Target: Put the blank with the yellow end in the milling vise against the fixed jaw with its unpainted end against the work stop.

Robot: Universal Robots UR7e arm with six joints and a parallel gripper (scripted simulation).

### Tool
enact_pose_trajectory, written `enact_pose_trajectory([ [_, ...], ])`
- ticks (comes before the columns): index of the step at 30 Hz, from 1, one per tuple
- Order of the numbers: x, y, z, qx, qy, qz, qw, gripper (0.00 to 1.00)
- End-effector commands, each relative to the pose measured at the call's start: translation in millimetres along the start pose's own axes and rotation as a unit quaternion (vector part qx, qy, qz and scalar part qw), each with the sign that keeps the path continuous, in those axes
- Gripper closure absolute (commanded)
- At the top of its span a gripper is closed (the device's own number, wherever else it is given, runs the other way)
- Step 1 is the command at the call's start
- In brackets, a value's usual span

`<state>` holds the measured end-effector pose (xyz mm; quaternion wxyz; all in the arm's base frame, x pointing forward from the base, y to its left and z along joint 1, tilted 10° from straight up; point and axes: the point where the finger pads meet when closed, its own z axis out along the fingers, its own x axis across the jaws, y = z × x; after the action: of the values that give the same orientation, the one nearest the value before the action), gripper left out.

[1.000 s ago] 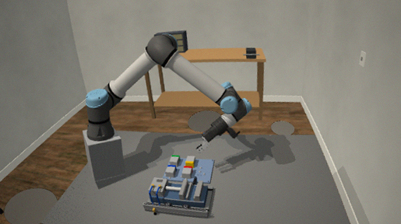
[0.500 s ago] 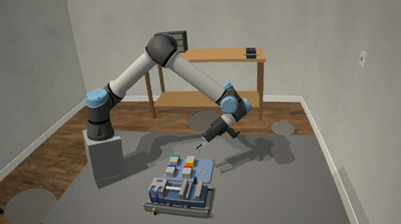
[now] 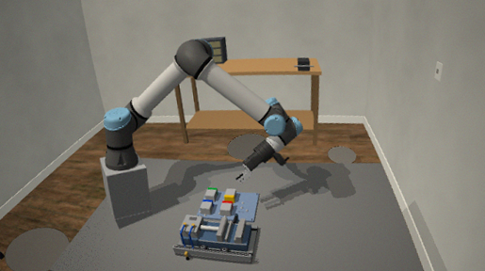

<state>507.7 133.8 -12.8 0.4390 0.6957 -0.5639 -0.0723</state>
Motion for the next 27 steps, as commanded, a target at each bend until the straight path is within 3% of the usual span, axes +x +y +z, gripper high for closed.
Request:
enact_pose_trajectory([
  [1, 2, 24, 0.6, 0.050, 0.010, -0.056, 0.997, 0.00],
  [2, 2, 32, 1.1, 0.065, 0.013, -0.073, 0.995, 0.00],
  [14, 2, 32, 1.1, 0.065, 0.013, -0.073, 0.995, 0.00],
  [19, 4, 69, 3.4, 0.138, 0.029, -0.158, 0.977, 0.00],
  [27, 4, 69, 3.4, 0.138, 0.029, -0.158, 0.977, 0.00],
])
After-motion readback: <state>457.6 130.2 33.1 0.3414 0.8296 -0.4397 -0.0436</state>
